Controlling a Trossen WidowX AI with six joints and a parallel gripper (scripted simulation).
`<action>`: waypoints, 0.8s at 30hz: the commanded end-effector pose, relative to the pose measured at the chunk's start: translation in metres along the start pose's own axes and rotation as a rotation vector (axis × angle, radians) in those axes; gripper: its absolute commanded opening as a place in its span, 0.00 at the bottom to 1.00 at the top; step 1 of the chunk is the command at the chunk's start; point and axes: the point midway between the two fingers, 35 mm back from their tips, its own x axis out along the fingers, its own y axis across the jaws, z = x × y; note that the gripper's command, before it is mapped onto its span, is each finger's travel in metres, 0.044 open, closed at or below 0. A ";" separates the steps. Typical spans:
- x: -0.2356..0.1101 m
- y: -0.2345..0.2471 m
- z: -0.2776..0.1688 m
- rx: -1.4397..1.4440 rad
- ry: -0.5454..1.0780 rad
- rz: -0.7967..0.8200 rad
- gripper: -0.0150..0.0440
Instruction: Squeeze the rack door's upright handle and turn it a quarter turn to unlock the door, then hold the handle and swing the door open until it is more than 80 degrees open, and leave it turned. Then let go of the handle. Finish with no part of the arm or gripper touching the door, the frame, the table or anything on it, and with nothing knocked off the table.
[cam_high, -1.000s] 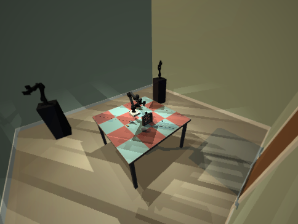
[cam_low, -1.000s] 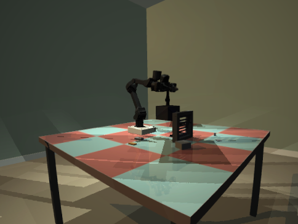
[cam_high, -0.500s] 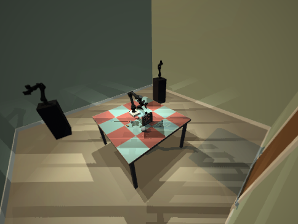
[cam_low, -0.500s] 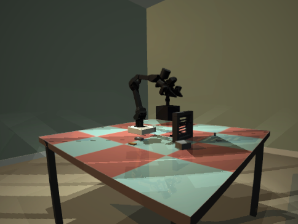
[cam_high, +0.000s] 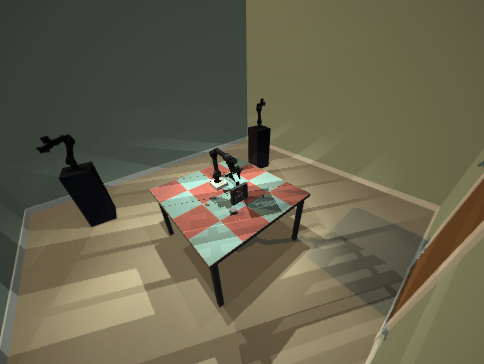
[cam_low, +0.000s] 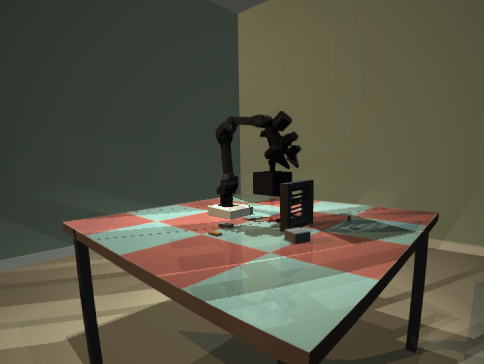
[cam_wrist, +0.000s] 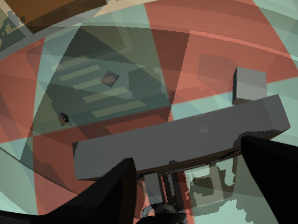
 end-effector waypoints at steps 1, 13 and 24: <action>0.003 0.008 -0.006 -0.001 0.106 0.006 0.75; 0.008 0.024 -0.029 -0.026 0.395 0.007 0.75; 0.003 0.037 -0.049 -0.055 0.642 -0.008 0.75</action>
